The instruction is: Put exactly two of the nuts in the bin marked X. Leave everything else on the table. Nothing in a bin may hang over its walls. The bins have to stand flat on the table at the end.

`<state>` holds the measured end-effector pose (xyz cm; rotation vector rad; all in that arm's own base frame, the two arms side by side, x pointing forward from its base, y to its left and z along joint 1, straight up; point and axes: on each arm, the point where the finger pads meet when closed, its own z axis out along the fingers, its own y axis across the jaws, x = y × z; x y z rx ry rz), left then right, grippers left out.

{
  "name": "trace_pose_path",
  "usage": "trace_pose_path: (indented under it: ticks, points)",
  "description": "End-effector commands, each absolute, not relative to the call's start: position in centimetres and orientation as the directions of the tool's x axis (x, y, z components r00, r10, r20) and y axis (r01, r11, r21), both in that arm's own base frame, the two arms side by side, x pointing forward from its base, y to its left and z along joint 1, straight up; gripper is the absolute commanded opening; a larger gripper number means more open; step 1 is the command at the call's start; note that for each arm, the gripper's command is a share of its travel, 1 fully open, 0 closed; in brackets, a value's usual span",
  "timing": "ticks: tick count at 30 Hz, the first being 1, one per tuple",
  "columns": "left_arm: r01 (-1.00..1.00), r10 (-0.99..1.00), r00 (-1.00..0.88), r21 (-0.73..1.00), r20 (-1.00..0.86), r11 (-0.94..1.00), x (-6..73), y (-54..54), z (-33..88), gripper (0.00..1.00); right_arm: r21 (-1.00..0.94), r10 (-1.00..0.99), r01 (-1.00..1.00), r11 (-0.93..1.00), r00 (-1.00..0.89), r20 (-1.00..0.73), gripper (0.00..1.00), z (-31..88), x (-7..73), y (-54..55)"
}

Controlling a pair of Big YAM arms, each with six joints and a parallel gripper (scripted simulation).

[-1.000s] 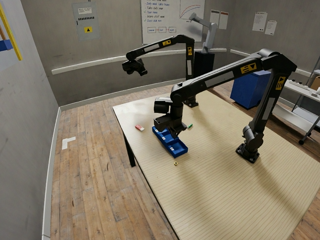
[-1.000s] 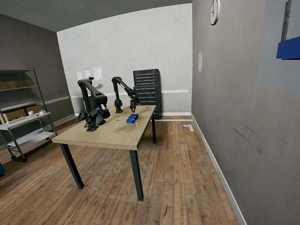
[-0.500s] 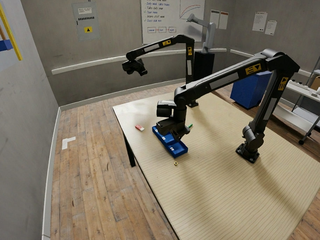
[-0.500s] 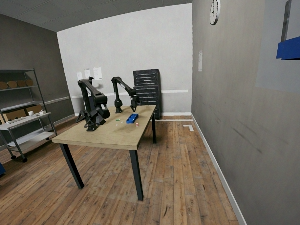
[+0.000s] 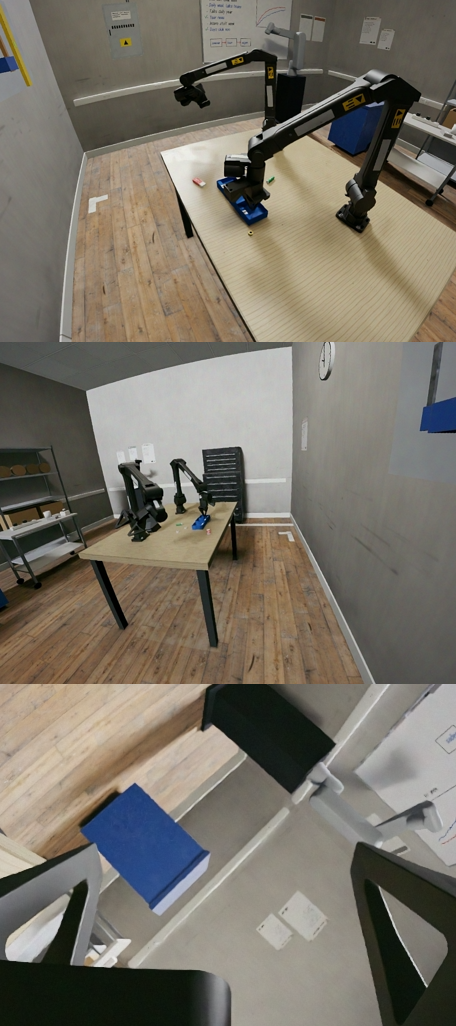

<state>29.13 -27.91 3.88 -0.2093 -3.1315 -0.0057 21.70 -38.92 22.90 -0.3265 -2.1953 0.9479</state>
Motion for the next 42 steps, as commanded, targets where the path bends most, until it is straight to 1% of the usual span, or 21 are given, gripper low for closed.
trace_pose_path:
  ticks: [1,2,4,7,11,42]
  points:
    - [0.145,0.145,-0.989,-0.001,0.000,0.989,29.4,-28.3,3.2,0.09,-0.720,0.488,-0.033,0.694,-0.713,0.504,1.00,23.3,21.3,-39.2]
    - [0.145,0.144,-0.989,-0.023,-0.030,0.989,30.7,-29.6,4.1,0.09,-0.720,0.488,-0.033,0.694,-0.713,0.504,1.00,23.3,21.3,-39.2]
    - [0.145,0.145,-0.989,0.000,0.001,0.989,29.4,-28.3,2.4,0.09,-0.720,0.488,-0.033,0.694,-0.713,0.504,1.00,23.3,21.3,-39.2]
    - [0.145,0.145,-0.989,0.000,0.001,0.989,29.3,-28.3,1.9,0.09,-0.720,0.488,-0.033,0.694,-0.713,0.504,1.00,23.3,21.3,-39.2]
    - [0.136,0.135,-0.990,-0.018,-0.025,0.991,30.2,-29.0,3.4,0.09,-0.720,0.488,-0.033,0.694,-0.713,0.504,1.00,23.3,21.3,-39.2]
    - [0.136,0.135,-0.990,-0.018,-0.025,0.991,30.2,-29.1,3.4,0.09,-0.720,0.488,-0.033,0.694,-0.713,0.504,1.00,23.3,21.3,-39.2]
